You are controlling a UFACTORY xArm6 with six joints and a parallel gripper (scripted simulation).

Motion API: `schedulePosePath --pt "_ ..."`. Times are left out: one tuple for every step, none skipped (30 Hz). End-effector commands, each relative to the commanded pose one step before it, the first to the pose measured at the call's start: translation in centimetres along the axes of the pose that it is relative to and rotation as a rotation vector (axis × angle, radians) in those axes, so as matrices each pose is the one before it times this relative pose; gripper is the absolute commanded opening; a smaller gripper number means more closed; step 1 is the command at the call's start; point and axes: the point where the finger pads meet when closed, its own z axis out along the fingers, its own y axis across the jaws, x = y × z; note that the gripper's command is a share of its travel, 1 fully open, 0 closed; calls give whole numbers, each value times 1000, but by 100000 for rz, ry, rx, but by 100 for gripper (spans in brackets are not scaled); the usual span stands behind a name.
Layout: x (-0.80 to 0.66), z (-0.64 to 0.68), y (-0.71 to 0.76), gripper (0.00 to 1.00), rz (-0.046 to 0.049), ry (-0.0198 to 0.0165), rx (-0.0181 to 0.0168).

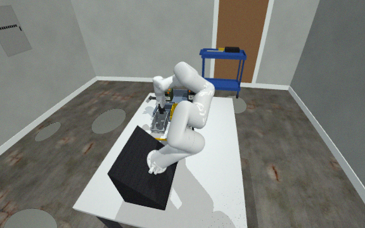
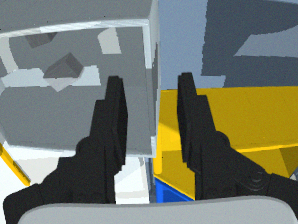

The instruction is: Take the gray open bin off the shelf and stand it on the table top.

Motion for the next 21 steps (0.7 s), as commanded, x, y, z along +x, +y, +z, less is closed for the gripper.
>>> schedulePosePath --pt "17 194 125 33 119 180 -370" --pt "-1 200 -10 33 -2 -4 6" --pt "-1 200 -10 33 -2 -4 6" --pt "-1 200 -10 33 -2 -4 6" --pt "0 0 0 33 0 0 0" --pt "0 0 0 33 0 0 0" --pt "0 0 0 33 0 0 0" --pt "0 0 0 33 0 0 0" --pt "0 0 0 33 0 0 0" --pt "0 0 0 33 0 0 0" --pt "0 0 0 33 0 0 0" --pt "0 0 0 33 0 0 0" --pt "0 0 0 33 0 0 0" --pt "0 0 0 33 0 0 0" --pt "0 0 0 33 0 0 0" --pt "0 0 0 33 0 0 0" --pt "0 43 4 33 8 9 -22" --pt "-1 62 -7 33 -2 -3 6" --pt "-1 62 -7 33 -2 -3 6" --pt "-1 62 -7 33 -2 -3 6" --pt "-1 62 -7 33 -2 -3 6"
